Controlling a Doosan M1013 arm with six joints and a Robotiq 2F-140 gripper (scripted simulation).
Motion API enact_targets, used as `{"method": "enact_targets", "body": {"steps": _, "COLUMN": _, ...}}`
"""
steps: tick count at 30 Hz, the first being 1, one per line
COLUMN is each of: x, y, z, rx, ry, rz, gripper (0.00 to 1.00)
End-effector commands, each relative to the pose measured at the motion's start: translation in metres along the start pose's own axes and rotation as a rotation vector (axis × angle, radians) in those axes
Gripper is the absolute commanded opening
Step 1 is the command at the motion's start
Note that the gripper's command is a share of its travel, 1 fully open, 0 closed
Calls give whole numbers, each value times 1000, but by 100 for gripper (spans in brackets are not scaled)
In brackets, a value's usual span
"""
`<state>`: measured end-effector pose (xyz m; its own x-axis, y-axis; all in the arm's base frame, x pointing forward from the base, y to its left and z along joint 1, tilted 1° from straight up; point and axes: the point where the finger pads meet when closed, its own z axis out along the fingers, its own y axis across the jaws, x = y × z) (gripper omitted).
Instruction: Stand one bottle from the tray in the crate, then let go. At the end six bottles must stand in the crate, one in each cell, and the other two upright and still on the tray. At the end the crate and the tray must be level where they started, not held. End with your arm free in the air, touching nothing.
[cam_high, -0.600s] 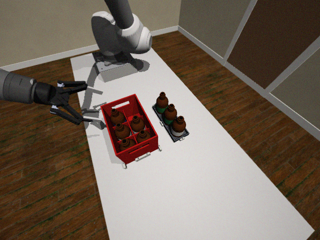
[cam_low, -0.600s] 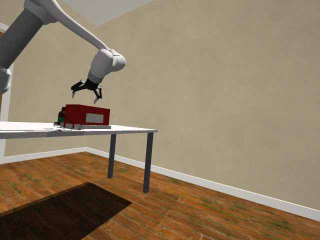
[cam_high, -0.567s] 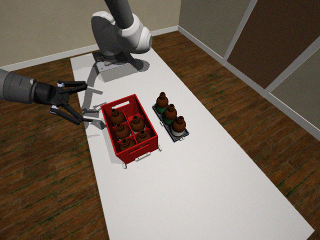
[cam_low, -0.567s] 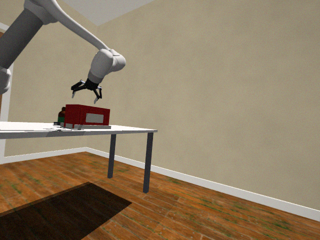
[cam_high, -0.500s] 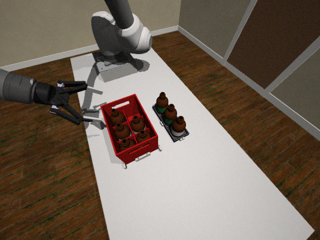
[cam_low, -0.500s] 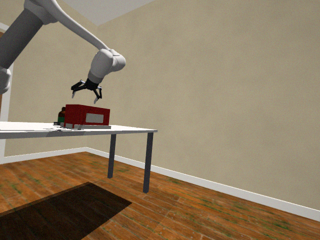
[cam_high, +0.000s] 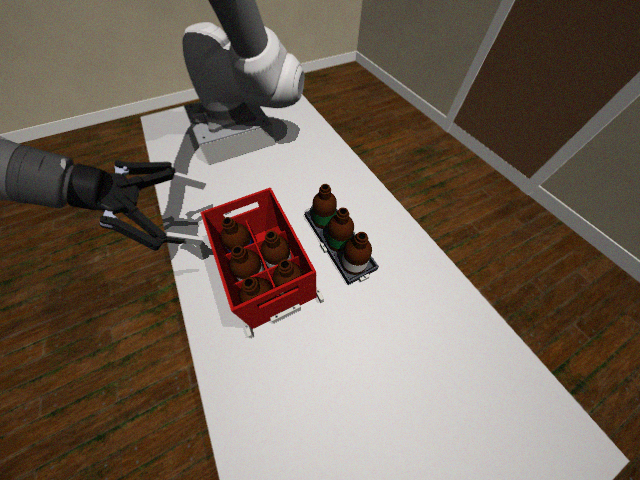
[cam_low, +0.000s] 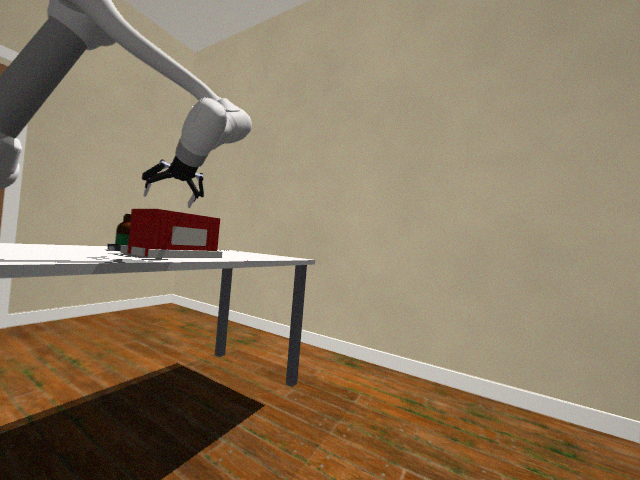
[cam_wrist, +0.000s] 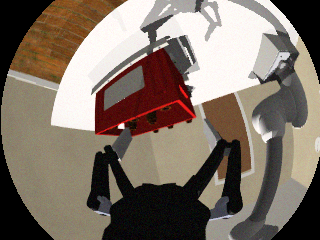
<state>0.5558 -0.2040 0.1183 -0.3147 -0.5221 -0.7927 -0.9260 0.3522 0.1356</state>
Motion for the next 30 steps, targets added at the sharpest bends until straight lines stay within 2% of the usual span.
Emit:
{"method": "enact_targets", "body": {"steps": 1, "x": -1, "y": 0, "z": 0, "rx": -2, "ry": 2, "rz": -5, "gripper": 100}}
{"method": "enact_targets", "body": {"steps": 4, "x": -7, "y": 1, "z": 5, "rx": -23, "ry": 31, "rz": -60, "gripper": 100}}
{"method": "enact_targets", "body": {"steps": 7, "x": -24, "y": 2, "z": 14, "rx": -79, "ry": 100, "rz": -199, "gripper": 100}}
{"method": "enact_targets", "body": {"steps": 14, "x": -51, "y": 4, "z": 27, "rx": -166, "ry": 200, "rz": -414, "gripper": 100}}
{"method": "enact_targets", "body": {"steps": 16, "x": -51, "y": 4, "z": 27, "rx": -166, "ry": 200, "rz": -414, "gripper": 100}}
{"method": "enact_targets", "body": {"steps": 18, "x": -64, "y": 5, "z": 31, "rx": -209, "ry": 244, "rz": -517, "gripper": 100}}
{"method": "enact_targets", "body": {"steps": 21, "x": -72, "y": 5, "z": 34, "rx": -237, "ry": 273, "rz": -583, "gripper": 100}}
{"method": "enact_targets", "body": {"steps": 30, "x": -116, "y": 6, "z": 45, "rx": -371, "ry": 397, "rz": -894, "gripper": 100}}
